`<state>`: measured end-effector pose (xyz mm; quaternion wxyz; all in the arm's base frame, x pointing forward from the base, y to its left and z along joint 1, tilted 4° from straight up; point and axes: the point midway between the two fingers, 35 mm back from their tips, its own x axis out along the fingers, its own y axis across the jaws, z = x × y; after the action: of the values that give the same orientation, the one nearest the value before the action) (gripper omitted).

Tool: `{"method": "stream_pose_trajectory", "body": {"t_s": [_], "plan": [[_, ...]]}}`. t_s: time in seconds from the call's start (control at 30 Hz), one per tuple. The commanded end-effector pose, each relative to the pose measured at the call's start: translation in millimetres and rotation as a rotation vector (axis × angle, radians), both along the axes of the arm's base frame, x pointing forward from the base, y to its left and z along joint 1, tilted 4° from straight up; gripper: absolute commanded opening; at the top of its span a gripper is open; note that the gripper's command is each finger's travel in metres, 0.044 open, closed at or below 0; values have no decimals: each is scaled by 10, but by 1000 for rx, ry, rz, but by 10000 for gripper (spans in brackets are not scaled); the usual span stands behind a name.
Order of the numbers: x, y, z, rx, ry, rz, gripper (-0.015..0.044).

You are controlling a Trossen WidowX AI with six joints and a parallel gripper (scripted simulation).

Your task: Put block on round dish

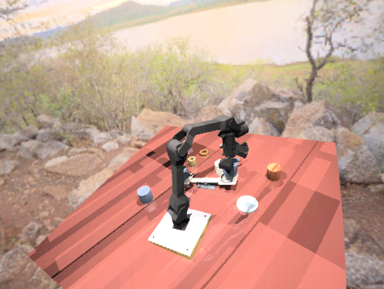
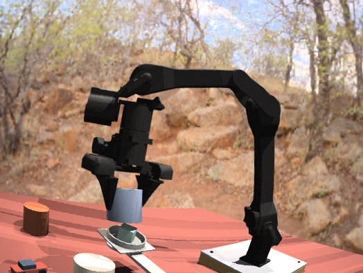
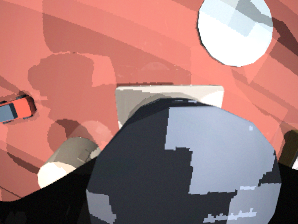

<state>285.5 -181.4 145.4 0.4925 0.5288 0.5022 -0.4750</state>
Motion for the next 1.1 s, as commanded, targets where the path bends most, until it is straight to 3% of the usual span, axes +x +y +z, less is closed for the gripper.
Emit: {"method": "stream_pose_trajectory", "body": {"t_s": [0.0,1.07], "plan": [[4,-17,99,-12,-10,3,0],[-68,15,368,0,0,0,0]]}}
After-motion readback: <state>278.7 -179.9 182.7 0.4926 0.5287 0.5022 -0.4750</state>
